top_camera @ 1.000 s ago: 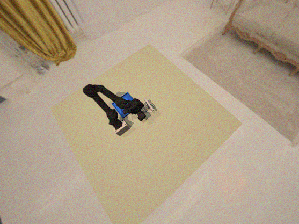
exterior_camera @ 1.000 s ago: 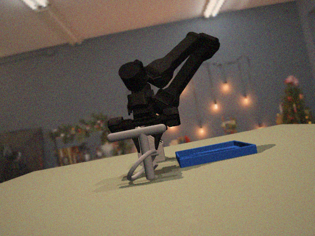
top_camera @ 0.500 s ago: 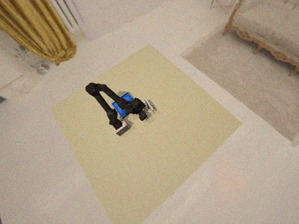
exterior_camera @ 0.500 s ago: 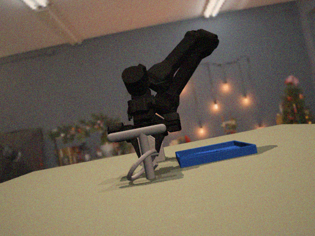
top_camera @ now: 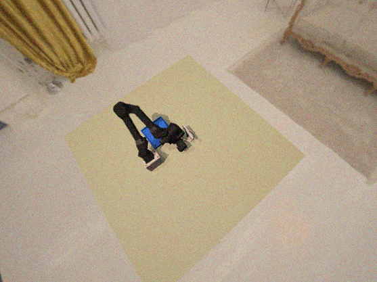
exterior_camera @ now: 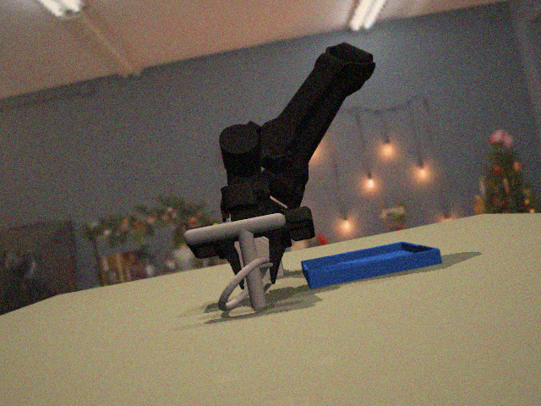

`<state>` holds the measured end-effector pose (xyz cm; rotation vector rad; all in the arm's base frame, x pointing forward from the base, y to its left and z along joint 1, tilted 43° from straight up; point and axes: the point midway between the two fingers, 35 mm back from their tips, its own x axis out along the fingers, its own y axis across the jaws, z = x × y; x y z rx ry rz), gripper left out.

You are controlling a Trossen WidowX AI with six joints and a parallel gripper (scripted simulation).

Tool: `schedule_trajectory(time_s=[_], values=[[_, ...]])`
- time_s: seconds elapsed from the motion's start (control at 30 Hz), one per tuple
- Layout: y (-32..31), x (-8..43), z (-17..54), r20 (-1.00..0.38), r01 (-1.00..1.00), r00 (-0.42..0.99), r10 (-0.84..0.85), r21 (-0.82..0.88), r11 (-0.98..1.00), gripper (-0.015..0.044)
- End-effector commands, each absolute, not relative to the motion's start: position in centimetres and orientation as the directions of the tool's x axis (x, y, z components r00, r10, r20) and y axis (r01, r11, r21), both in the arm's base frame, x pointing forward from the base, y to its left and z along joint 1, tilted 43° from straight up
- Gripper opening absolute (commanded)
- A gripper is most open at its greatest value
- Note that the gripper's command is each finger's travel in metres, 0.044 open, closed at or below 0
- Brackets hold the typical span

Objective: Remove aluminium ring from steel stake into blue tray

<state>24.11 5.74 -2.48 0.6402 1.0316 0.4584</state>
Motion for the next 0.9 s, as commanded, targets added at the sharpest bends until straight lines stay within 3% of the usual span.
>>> schedule_trajectory(time_s=[0.0,0.23,0.87], values=[[6.21,23.80,-2.99,-0.643,-0.043,0.439,0.627,0.683,0.730,0.0200],[6.26,23.81,-2.95,-0.643,-0.043,0.439,0.627,0.683,0.730,0.0200],[6.15,24.09,-2.76,-0.638,-0.051,0.445,0.629,0.683,0.729,0.0073]])
